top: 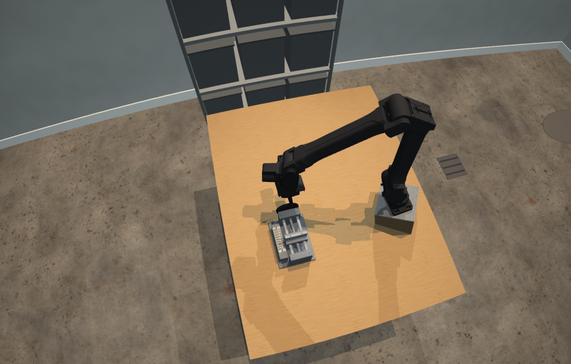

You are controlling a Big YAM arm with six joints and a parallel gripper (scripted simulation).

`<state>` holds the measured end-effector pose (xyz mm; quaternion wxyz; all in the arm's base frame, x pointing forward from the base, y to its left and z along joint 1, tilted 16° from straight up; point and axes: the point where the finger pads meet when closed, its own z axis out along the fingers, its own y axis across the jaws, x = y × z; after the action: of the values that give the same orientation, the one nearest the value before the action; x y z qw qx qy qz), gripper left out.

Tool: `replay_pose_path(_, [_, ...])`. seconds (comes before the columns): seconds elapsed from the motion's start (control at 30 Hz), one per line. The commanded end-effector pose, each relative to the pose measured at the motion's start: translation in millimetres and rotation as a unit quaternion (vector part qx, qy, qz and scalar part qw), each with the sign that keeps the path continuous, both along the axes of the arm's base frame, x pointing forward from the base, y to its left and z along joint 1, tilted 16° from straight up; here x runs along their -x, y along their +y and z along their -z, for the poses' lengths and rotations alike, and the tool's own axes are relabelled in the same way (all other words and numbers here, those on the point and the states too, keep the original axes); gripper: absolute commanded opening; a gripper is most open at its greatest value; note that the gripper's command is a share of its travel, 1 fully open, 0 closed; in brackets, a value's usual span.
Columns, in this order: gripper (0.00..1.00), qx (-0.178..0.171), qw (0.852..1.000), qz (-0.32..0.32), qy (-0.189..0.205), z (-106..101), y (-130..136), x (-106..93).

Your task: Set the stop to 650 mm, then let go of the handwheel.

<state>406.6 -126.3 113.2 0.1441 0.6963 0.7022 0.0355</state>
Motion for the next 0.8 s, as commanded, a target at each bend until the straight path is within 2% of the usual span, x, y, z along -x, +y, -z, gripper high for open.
replay_pose_path(0.0, [0.06,0.005,1.000,0.003,-0.004,-4,-8,8.4])
replay_pose_path(0.1, [0.06,0.005,1.000,0.003,-0.005,-2,-8,7.7])
replay_pose_path(0.13, [0.06,0.001,1.000,0.003,0.009,7,-7,11.1])
replay_pose_path(0.27, [0.06,0.002,1.000,0.003,0.006,14,-9,9.5])
replay_pose_path(0.77, [0.06,0.002,1.000,0.003,0.006,23,-10,11.2])
